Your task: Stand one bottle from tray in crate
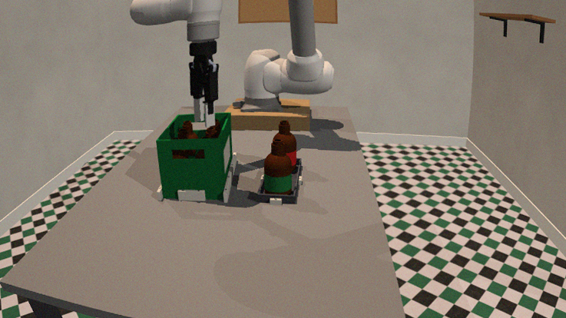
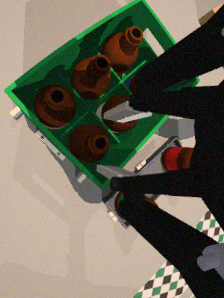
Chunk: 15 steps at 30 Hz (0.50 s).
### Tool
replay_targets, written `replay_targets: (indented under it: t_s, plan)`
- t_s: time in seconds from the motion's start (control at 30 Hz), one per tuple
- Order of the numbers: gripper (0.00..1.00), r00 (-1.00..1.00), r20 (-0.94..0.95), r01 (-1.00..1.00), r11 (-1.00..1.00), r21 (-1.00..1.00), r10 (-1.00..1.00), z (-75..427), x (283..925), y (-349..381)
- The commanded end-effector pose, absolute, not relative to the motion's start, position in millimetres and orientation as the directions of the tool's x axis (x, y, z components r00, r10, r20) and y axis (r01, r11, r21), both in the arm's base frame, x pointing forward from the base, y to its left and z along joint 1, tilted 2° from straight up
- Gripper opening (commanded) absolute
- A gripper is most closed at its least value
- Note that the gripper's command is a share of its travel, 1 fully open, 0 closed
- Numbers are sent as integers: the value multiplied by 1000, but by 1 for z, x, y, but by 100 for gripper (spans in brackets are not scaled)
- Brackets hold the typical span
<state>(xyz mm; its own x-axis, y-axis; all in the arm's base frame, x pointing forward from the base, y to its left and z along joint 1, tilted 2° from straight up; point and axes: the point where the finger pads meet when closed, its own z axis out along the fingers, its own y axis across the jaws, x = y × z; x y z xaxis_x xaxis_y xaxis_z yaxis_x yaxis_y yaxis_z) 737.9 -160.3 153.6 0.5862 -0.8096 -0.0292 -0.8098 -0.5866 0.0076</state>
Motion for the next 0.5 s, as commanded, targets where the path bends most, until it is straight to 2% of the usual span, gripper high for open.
replay_targets:
  t_s: [0.0,0.47]
  plan:
    - [38,586,-29,-810,-587,8,-810,162,738,-160]
    - [38,586,-29,-810,-587,8,-810,176,738,-161]
